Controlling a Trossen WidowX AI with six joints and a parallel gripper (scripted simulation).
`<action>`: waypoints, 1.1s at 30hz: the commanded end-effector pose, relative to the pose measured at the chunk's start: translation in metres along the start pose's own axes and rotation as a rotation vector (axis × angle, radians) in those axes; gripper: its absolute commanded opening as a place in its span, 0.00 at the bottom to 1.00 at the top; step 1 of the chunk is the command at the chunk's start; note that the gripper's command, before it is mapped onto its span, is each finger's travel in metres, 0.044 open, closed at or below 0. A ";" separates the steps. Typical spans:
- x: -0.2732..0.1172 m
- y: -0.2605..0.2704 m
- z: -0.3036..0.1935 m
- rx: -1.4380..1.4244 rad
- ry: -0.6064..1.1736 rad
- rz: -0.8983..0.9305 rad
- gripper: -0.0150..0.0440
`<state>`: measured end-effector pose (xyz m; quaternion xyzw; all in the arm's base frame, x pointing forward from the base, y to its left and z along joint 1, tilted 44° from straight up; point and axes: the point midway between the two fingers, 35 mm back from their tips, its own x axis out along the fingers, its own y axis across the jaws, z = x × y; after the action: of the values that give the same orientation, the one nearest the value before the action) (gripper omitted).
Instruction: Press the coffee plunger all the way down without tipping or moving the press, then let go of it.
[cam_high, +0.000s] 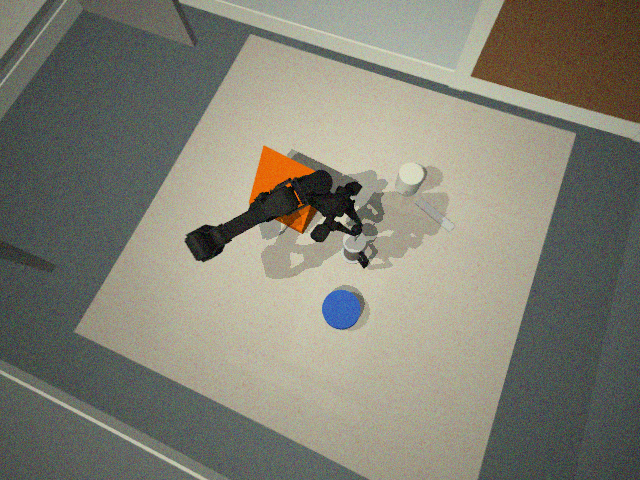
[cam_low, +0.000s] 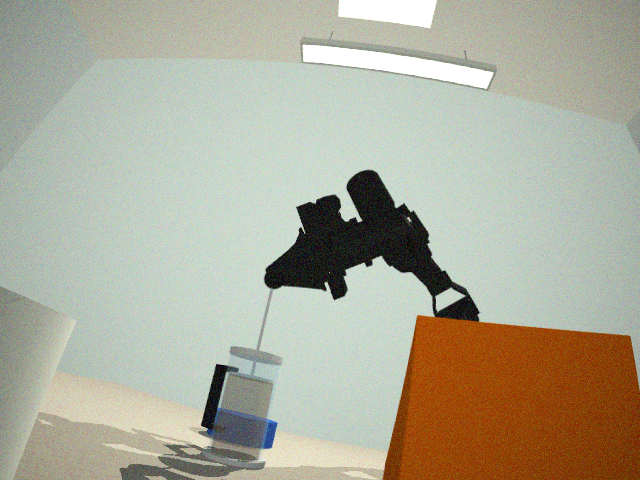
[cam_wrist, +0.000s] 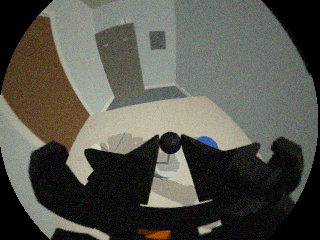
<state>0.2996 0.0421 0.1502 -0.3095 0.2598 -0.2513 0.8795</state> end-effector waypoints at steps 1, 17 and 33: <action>0.008 0.002 -0.016 -0.018 0.024 0.007 0.46; 0.023 0.004 -0.038 -0.017 0.025 0.009 0.46; 0.039 0.003 -0.059 -0.019 0.018 0.006 0.46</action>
<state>0.2999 0.0080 0.1137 -0.3007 0.2507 -0.2484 0.8860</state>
